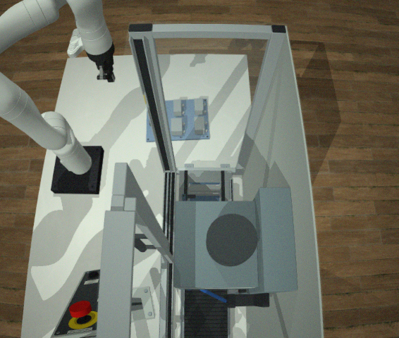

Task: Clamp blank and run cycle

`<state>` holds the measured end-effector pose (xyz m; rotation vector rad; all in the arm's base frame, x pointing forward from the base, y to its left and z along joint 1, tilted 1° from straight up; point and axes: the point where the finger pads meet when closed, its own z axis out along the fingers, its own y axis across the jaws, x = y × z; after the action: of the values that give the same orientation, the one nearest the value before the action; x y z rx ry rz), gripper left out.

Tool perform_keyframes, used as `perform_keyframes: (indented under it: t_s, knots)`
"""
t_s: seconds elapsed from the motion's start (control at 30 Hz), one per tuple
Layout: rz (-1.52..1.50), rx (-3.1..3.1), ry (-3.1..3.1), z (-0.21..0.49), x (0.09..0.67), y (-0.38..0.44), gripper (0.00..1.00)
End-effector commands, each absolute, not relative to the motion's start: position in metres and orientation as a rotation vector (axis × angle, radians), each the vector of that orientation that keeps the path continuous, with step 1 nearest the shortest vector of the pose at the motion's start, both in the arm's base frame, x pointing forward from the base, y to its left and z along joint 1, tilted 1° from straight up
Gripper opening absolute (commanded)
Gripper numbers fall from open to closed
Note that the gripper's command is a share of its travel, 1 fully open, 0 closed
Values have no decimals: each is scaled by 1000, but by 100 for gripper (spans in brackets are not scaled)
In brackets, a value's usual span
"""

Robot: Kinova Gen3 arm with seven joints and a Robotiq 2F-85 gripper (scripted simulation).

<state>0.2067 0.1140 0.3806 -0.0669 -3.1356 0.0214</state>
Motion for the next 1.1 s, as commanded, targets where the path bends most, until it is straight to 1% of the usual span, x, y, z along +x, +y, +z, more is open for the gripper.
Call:
perform_keyframes:
  t_s: [0.0, 0.07, 0.23, 0.63, 0.8, 1.07]
  knots:
    - [22, -67, -3137, 381, 207, 114, 10]
    - [22, -67, -3137, 381, 207, 114, 10]
    - [21, -67, -3137, 363, 209, 172, 10]
    - [21, -67, -3137, 363, 209, 172, 10]
    - [21, -67, -3137, 346, 212, 229, 10]
    - [21, -67, -3137, 346, 212, 229, 10]
